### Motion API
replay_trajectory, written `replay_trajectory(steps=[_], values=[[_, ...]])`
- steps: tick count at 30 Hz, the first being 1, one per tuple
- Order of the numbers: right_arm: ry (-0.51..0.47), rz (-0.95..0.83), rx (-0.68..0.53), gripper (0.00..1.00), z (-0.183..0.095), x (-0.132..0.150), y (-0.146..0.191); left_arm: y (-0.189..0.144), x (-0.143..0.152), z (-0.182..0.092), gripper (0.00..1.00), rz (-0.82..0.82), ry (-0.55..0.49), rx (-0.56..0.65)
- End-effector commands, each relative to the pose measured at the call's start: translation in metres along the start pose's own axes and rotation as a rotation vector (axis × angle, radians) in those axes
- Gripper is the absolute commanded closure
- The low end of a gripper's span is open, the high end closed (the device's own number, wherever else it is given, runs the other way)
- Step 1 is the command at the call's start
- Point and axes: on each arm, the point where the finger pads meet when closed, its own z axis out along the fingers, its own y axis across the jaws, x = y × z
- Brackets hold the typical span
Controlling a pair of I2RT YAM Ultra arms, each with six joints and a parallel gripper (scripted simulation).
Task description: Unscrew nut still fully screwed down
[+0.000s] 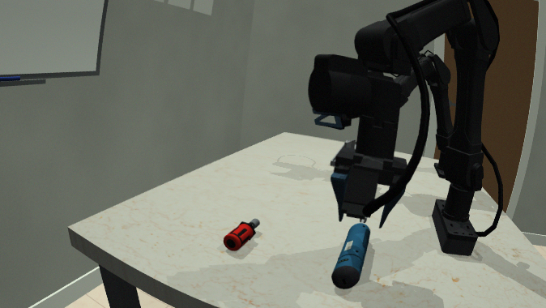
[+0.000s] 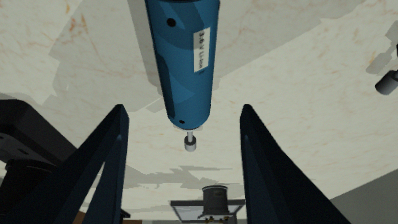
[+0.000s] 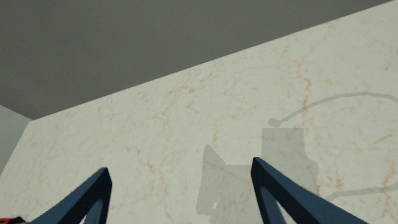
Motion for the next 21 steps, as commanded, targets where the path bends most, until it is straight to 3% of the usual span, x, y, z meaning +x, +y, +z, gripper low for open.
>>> replay_trajectory(steps=[1, 2, 3, 12, 18, 19, 21], values=[[-0.068, 0.009, 0.039, 0.14, -0.006, -0.033, -0.004, -0.001, -0.002, -0.004, 0.35, -0.005, -0.017, 0.002], [-0.033, -0.021, 0.058, 0.14, -0.013, -0.011, -0.008, -0.001, -0.002, -0.004, 0.35, -0.005, -0.017, 0.002], [-0.033, -0.032, 0.064, 0.14, -0.017, -0.008, -0.005, -0.001, -0.002, -0.004, 0.35, -0.005, -0.017, 0.002], [-0.04, -0.124, 0.13, 0.14, -0.059, 0.016, 0.012, -0.001, -0.002, -0.004, 0.35, -0.005, -0.017, 0.002], [-0.07, -0.101, 0.125, 0.14, -0.061, 0.002, 0.022, -0.001, -0.002, -0.004, 0.35, -0.005, -0.017, 0.002], [-0.043, -0.146, 0.144, 0.14, -0.069, 0.021, 0.015, -0.001, -0.002, -0.004, 0.35, -0.005, -0.017, 0.002], [-0.05, -0.17, 0.155, 0.14, -0.079, 0.024, 0.017, -0.001, -0.002, -0.004, 0.35, -0.005, -0.017, 0.002]])
